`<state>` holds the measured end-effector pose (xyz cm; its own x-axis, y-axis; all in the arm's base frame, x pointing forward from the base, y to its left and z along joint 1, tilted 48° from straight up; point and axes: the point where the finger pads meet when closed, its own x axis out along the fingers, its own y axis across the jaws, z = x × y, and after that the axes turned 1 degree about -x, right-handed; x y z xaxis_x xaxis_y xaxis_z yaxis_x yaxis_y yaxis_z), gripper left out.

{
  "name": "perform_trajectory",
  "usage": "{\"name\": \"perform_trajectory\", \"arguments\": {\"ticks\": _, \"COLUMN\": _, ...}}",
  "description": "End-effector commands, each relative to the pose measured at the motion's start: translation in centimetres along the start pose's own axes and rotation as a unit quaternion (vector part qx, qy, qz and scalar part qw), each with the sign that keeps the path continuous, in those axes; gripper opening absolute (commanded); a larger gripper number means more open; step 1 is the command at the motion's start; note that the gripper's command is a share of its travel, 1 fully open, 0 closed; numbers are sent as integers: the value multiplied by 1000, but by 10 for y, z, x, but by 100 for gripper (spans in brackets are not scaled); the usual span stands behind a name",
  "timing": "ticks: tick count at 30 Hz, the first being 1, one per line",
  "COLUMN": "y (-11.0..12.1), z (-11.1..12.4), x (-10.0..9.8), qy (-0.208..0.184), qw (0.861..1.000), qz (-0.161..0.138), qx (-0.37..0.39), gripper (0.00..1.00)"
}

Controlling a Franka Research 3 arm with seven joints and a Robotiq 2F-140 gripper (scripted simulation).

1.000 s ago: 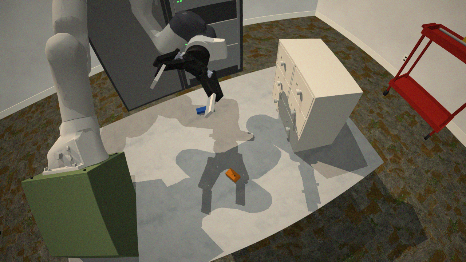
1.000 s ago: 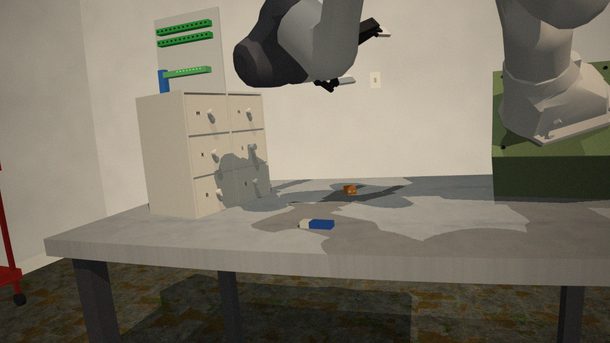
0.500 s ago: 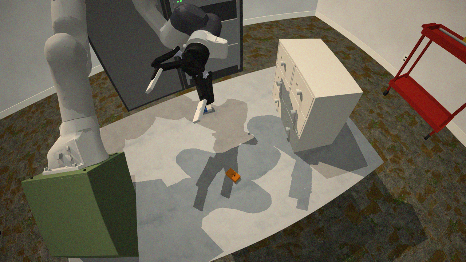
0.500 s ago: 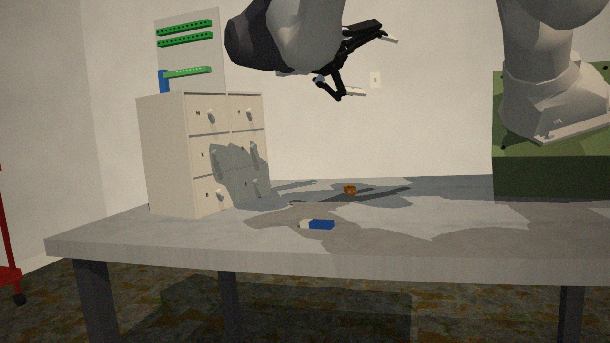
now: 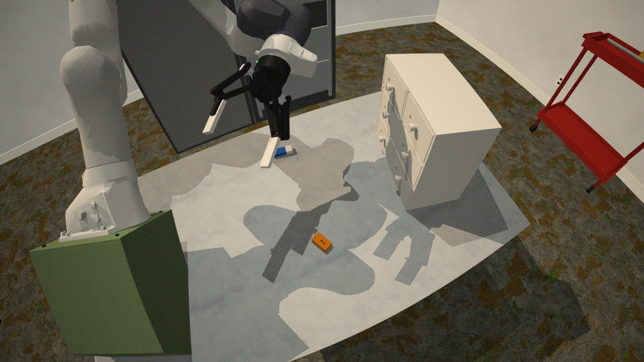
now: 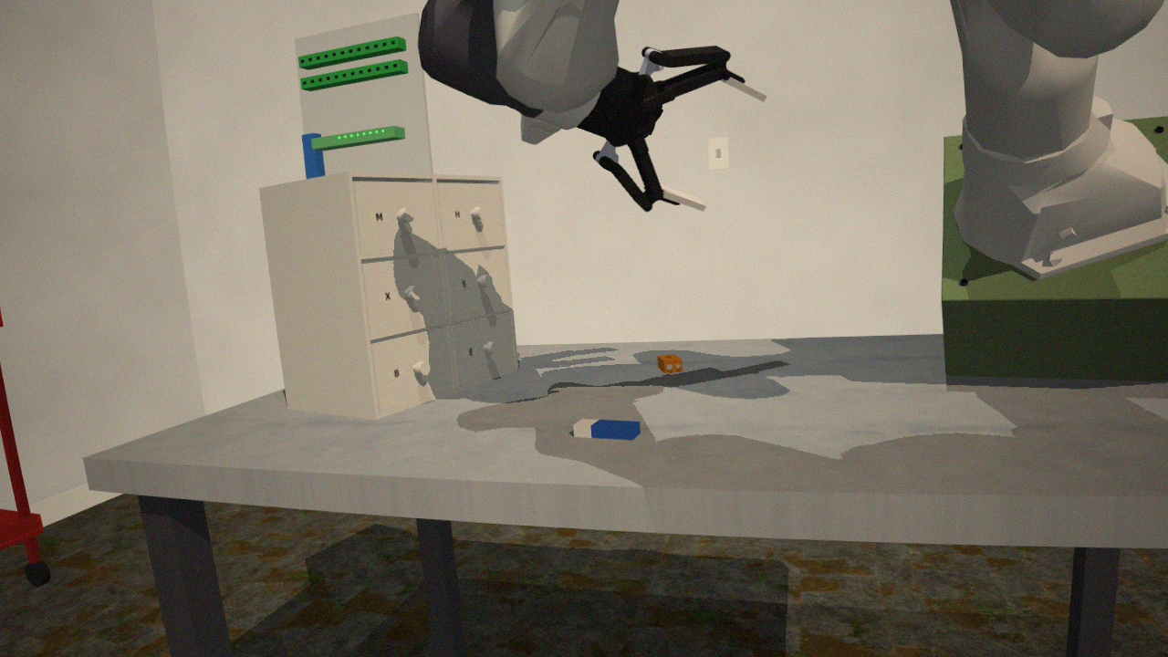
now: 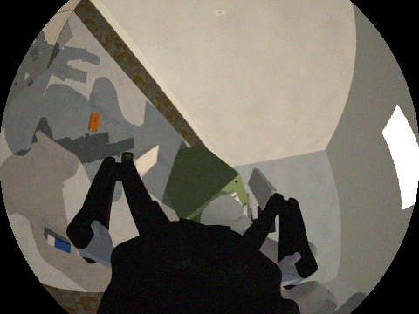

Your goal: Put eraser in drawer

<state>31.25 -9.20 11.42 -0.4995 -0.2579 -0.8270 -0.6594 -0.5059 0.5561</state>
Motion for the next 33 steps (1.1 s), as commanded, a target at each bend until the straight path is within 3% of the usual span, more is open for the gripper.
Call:
{"name": "perform_trajectory", "arguments": {"ticks": 1, "y": -2, "z": 4, "x": 0, "qy": -17, "qw": 998, "qz": -6, "qx": -63, "gripper": 100}}
{"name": "perform_trajectory", "arguments": {"ticks": 2, "y": -2, "z": 4, "x": 0, "qy": -17, "qw": 998, "qz": -6, "qx": -63, "gripper": 100}}
{"name": "perform_trajectory", "arguments": {"ticks": 3, "y": -14, "z": 18, "x": -8, "qy": -54, "qw": 992, "qz": -46, "qx": -101, "gripper": 100}}
{"name": "perform_trajectory", "arguments": {"ticks": 8, "y": -14, "z": 18, "x": -8, "qy": -54, "qw": 992, "qz": -46, "qx": -101, "gripper": 100}}
{"name": "perform_trajectory", "arguments": {"ticks": 9, "y": -26, "z": 30, "x": -18, "qy": -84, "qw": 983, "qz": -91, "qx": -137, "gripper": 100}}
{"name": "perform_trajectory", "arguments": {"ticks": 15, "y": -26, "z": 30, "x": -18, "qy": -84, "qw": 983, "qz": -91, "qx": -137, "gripper": 100}}
{"name": "perform_trajectory", "arguments": {"ticks": 16, "y": -38, "z": 39, "x": -31, "qy": -107, "qw": 970, "qz": -138, "qx": -171, "gripper": 100}}
{"name": "perform_trajectory", "arguments": {"ticks": 22, "y": -38, "z": 39, "x": -31, "qy": -107, "qw": 970, "qz": -138, "qx": -171, "gripper": 100}}
{"name": "perform_trajectory", "arguments": {"ticks": 23, "y": -50, "z": 47, "x": -47, "qy": -123, "qw": 953, "qz": -186, "qx": -203, "gripper": 100}}
{"name": "perform_trajectory", "arguments": {"ticks": 28, "y": -50, "z": 47, "x": -47, "qy": -123, "qw": 953, "qz": -186, "qx": -203, "gripper": 100}}
{"name": "perform_trajectory", "arguments": {"ticks": 29, "y": -61, "z": 52, "x": -63, "qy": -133, "qw": 935, "qz": -234, "qx": -232, "gripper": 100}}
{"name": "perform_trajectory", "arguments": {"ticks": 33, "y": -61, "z": 52, "x": -63, "qy": -133, "qw": 935, "qz": -234, "qx": -232, "gripper": 100}}
